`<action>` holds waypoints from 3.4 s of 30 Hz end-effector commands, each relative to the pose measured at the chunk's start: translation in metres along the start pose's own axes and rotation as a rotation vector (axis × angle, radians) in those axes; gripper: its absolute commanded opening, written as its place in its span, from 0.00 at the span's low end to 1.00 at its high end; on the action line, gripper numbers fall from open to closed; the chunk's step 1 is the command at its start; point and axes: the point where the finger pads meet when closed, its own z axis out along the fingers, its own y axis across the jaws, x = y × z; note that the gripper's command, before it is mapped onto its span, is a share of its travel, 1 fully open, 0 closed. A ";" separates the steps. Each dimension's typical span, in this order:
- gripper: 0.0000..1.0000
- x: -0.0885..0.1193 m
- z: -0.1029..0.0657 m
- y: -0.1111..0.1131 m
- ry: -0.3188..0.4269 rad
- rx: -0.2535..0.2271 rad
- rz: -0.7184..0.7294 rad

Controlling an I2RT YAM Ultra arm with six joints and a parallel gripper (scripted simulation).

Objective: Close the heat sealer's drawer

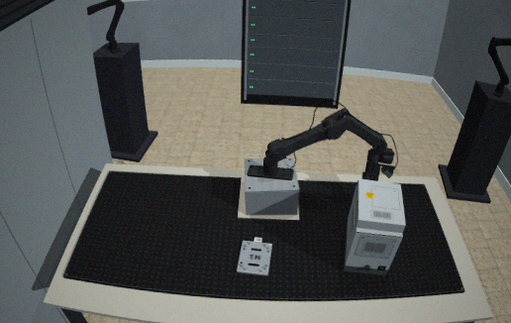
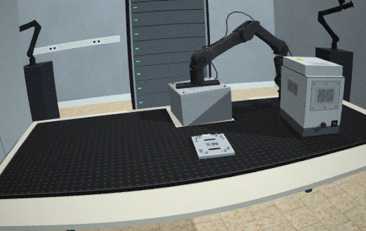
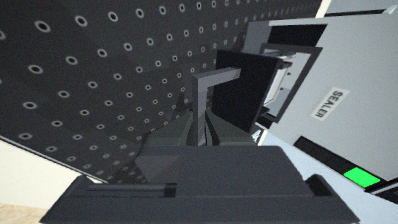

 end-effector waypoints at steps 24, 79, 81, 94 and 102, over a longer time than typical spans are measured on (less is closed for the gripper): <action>0.00 -0.006 0.015 -0.046 -0.029 0.002 0.024; 0.00 -0.011 0.031 -0.077 -0.047 0.002 0.031; 0.00 -0.011 0.031 -0.077 -0.047 0.002 0.031; 0.00 -0.011 0.031 -0.077 -0.047 0.002 0.031; 0.00 -0.008 0.035 -0.078 -0.036 0.003 0.028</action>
